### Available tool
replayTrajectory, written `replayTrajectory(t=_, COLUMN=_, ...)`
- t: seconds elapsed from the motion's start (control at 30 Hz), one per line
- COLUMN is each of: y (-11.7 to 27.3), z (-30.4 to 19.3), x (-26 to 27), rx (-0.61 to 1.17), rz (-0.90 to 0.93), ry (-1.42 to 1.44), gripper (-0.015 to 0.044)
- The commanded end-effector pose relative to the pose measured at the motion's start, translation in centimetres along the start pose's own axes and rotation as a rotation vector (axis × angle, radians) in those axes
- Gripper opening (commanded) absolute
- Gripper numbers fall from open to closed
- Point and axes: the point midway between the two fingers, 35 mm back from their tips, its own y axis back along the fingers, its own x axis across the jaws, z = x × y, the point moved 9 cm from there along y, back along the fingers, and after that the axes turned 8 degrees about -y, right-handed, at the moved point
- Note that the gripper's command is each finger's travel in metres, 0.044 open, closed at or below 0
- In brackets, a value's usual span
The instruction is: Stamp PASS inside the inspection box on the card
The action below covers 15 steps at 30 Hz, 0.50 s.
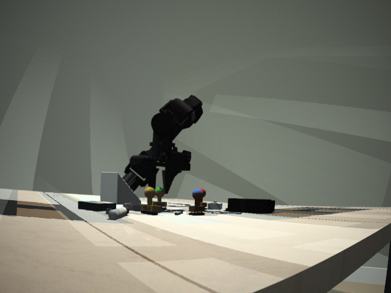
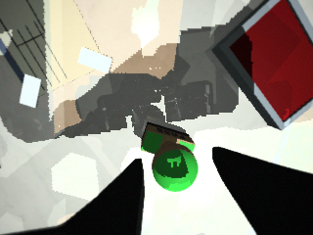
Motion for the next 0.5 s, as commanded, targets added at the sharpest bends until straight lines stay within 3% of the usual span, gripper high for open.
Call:
replayTrajectory(t=0.0, y=-0.9, z=-0.1, x=0.0, rx=0.001, rz=0.007, ry=-0.007, gripper=0.0223)
replayTrajectory(t=0.47, y=-2.8, z=-0.3, x=0.2, rx=0.002, rz=0.011, ry=-0.006, gripper=0.0223)
